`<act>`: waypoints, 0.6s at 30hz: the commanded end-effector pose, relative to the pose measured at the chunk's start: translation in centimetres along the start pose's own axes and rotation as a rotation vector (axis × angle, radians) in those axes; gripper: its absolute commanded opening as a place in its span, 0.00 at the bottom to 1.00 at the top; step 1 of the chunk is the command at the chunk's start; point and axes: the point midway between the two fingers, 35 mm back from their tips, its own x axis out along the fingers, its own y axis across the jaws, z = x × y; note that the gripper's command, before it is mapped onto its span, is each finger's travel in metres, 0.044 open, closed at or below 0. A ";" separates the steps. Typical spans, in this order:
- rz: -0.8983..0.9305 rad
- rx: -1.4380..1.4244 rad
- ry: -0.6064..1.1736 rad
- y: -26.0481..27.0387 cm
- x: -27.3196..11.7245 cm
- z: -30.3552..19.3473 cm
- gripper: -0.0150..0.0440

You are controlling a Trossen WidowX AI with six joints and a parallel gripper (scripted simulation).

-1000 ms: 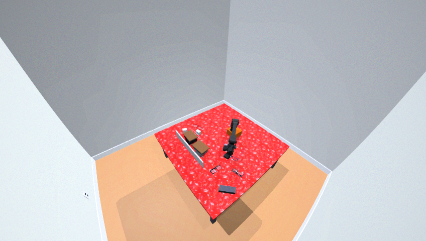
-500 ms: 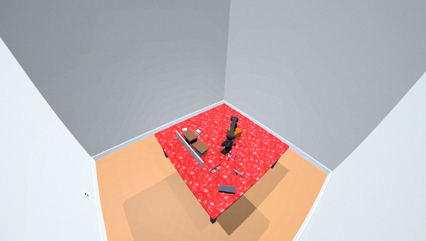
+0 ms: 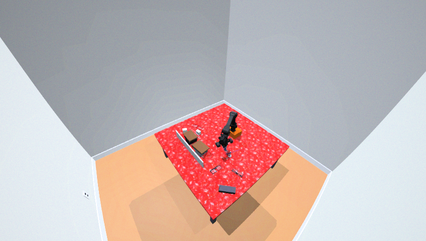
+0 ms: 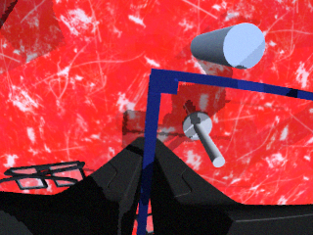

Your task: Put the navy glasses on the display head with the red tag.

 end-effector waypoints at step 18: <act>0.002 0.607 -0.014 -1.4 0.5 10.0 0.25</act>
